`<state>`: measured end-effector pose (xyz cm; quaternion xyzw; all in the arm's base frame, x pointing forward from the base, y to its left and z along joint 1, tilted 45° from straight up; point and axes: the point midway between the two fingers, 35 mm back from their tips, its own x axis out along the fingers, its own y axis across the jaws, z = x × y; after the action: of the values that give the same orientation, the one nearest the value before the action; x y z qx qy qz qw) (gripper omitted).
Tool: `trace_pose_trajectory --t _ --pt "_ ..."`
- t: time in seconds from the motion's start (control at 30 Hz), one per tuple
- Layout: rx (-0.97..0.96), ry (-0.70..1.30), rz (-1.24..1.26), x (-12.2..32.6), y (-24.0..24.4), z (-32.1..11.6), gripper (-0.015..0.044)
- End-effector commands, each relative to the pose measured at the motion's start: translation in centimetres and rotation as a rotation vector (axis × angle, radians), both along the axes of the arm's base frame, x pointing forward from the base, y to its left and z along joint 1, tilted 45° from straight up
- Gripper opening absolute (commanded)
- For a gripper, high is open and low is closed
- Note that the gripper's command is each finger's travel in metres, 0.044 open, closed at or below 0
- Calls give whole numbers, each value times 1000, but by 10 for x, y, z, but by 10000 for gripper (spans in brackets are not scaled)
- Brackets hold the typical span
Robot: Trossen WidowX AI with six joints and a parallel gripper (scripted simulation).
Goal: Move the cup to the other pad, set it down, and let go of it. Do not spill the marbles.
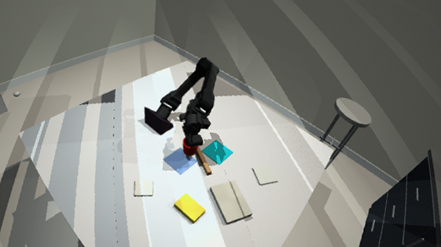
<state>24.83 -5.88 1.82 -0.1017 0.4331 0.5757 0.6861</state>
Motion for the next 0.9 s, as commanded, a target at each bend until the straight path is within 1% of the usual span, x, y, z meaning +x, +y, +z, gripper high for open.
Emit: trace_pose_trajectory --t 0.0,0.87 --pt "0 -5 -4 6 7 9 0" --pt "3 -6 -3 35 54 54 0"
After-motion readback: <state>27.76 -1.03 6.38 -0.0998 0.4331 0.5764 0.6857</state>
